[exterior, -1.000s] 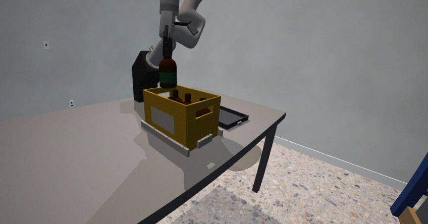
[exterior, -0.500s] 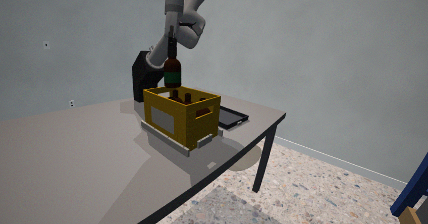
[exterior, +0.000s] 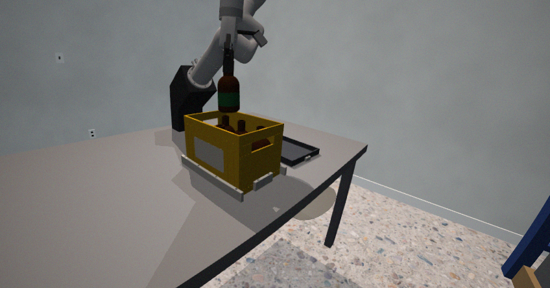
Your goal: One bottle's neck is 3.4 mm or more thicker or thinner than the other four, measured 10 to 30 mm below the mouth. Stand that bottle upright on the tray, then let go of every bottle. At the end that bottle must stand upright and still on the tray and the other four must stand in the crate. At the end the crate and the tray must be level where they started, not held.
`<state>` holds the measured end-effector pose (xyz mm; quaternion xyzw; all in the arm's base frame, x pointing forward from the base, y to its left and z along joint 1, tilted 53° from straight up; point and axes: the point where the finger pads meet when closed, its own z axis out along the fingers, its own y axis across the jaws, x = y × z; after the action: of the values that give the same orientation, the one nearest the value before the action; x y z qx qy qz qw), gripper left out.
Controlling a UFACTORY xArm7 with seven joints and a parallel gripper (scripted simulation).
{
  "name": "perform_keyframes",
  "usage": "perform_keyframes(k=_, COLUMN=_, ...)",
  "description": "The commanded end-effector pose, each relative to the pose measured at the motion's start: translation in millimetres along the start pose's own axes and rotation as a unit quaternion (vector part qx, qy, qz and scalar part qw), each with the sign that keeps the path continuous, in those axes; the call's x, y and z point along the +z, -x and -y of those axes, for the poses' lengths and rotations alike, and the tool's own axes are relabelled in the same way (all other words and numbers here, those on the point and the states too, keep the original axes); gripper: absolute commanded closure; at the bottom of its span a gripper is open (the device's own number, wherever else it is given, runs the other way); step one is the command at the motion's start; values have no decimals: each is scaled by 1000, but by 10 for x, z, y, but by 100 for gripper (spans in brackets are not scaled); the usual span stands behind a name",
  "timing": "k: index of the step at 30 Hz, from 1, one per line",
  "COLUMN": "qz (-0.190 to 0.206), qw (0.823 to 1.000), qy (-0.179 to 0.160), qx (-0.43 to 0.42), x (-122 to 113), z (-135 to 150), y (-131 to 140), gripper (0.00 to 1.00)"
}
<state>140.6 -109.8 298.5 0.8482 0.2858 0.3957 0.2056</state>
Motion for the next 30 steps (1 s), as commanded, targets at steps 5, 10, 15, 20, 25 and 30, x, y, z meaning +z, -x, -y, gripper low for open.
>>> perform_keyframes(k=5, qz=0, qw=1000, qy=1, qx=0, x=-8, z=67, y=-161, gripper=100)
perform_keyframes(k=10, qz=0, qw=1000, qy=1, qx=0, x=-8, z=96, y=-220, gripper=100)
perform_keyframes(k=15, qz=0, qw=1000, qy=1, qx=0, x=-7, z=144, y=-322, gripper=100)
perform_keyframes(k=20, qz=0, qw=1000, qy=1, qx=0, x=-7, z=193, y=-426, gripper=100)
perform_keyframes(k=25, qz=0, qw=1000, qy=1, qx=0, x=-7, z=224, y=-490, gripper=100)
perform_keyframes(k=30, qz=0, qw=1000, qy=1, qx=0, x=-7, z=275, y=-597, gripper=100)
